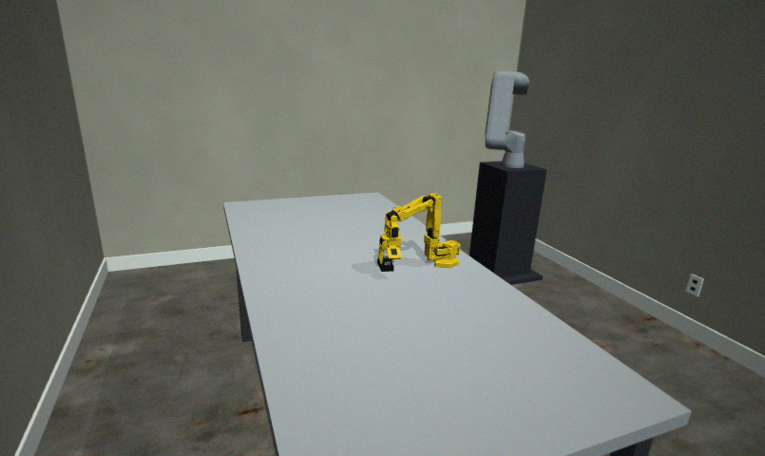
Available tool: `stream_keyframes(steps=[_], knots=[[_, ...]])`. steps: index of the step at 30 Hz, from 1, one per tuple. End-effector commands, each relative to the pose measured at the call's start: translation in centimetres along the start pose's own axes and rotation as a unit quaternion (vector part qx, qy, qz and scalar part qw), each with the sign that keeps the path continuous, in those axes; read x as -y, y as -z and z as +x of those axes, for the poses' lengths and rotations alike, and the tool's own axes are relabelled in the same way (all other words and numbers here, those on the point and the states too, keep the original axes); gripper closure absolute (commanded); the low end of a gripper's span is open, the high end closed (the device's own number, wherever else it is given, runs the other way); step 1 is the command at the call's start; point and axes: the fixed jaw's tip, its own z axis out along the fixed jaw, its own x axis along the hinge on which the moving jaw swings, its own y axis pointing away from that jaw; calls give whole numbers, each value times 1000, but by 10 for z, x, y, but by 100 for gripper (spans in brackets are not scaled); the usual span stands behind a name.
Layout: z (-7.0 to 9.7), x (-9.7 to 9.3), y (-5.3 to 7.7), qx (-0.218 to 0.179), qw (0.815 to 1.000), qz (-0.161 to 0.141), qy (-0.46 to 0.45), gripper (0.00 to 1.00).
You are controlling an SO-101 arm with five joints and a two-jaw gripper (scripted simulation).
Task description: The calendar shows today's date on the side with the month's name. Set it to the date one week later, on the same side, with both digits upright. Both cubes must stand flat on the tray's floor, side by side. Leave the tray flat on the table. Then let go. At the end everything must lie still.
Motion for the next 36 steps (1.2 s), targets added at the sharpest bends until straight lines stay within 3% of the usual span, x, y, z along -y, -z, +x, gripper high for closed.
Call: stream_keyframes(steps=[1,11,23,36], knots=[[-2,3,2,3,1000,12,0,100],[-2,3,2,3,1000,12,0,84],[-2,3,2,3,1000,12,0,81],[-2,3,2,3,1000,12,0,70]])
